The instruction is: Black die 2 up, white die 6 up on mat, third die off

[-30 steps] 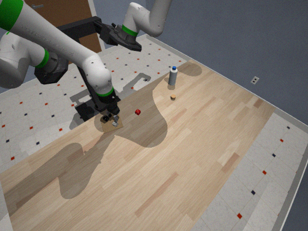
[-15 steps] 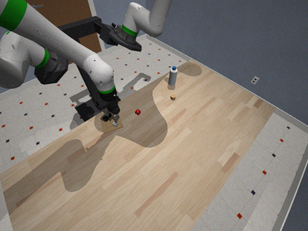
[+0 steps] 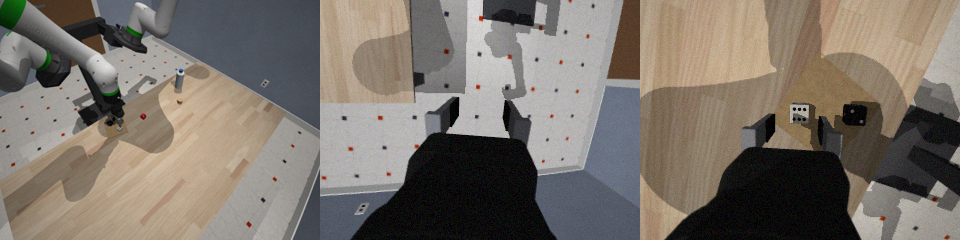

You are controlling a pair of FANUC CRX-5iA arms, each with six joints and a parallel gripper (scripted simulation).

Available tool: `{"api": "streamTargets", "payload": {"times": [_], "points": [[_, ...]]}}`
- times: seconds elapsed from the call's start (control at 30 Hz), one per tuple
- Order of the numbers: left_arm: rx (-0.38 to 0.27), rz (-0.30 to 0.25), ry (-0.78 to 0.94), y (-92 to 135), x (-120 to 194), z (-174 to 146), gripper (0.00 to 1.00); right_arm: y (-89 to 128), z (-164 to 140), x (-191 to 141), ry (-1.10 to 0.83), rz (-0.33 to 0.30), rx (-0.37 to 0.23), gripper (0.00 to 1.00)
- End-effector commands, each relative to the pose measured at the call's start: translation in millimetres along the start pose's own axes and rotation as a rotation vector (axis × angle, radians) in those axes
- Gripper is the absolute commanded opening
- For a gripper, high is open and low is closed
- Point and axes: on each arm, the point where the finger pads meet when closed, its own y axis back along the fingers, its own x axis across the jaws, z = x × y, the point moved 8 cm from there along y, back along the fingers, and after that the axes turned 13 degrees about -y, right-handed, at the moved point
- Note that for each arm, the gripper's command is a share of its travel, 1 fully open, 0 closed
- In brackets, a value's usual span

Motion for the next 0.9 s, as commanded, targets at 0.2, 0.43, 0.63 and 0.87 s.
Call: {"api": "streamTargets", "payload": {"times": [0.2,0.43,0.63,0.87], "points": [[-0.002,0.000,0.000,1,0,0,1.00,46,0,-1,0.000,-0.001,-0.001,1.00],[-0.002,0.000,0.000,1,0,0,1.00,75,0,-1,0.000,-0.001,-0.001,1.00],[-0.002,0.000,0.000,1,0,0,1.00,90,0,-1,0.000,-0.001,-0.001,1.00],[-0.002,0.000,0.000,1,0,0,1.00,91,0,-1,0.000,-0.001,-0.001,1.00]]}}
